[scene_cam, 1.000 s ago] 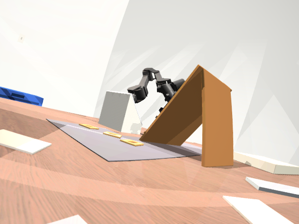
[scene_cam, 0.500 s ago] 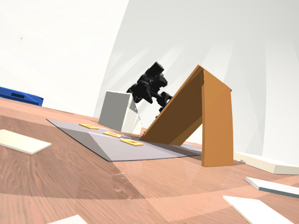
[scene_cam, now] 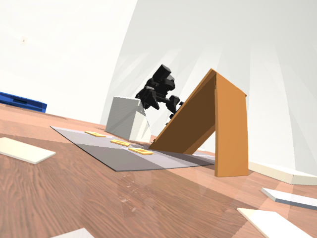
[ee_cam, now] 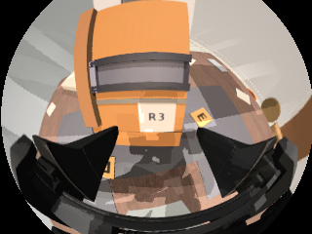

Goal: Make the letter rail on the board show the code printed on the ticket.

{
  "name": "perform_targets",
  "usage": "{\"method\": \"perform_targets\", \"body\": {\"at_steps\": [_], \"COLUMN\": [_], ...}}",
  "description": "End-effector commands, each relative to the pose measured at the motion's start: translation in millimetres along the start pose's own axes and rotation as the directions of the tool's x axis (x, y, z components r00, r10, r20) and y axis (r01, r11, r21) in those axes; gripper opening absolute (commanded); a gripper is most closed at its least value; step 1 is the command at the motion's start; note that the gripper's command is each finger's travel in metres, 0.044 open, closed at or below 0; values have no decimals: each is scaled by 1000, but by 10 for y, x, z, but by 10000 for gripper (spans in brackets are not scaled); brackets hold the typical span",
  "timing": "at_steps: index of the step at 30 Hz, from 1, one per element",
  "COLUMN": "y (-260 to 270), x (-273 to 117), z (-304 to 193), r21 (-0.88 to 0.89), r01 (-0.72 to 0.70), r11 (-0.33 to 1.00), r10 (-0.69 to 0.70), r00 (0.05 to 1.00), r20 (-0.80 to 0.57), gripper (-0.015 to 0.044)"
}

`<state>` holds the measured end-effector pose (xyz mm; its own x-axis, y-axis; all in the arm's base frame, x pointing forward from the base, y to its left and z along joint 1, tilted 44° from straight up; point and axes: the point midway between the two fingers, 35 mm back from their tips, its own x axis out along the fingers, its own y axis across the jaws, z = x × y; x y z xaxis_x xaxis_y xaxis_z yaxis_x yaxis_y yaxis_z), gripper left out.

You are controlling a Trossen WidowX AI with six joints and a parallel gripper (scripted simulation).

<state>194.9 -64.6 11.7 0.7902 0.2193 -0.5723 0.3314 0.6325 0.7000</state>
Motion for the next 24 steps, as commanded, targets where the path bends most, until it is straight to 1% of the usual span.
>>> {"method": "perform_targets", "body": {"at_steps": [1,2,5,8,11,15,17,21,24], "y": [0,0,8,30,60,109,143,203,238], "x": [-3,-9,-48,-105,-179,-303,-373,-481,-538], "z": [-2,14,106,210,326,500,590,726,796], "r21": [-2,-32,-205,-377,-531,-704,-774,-815,-858], "r01": [-3,-4,-29,-79,-139,-217,-251,-288,-299], "r11": [1000,999,978,923,836,676,581,503,418], "r10": [3,4,16,38,66,110,138,184,209], "r00": [1000,1000,998,993,986,975,968,957,951], "r20": [-5,-14,-66,-115,-155,-195,-210,-225,-230], "gripper": [440,440,440,440,440,440,440,440,440]}}
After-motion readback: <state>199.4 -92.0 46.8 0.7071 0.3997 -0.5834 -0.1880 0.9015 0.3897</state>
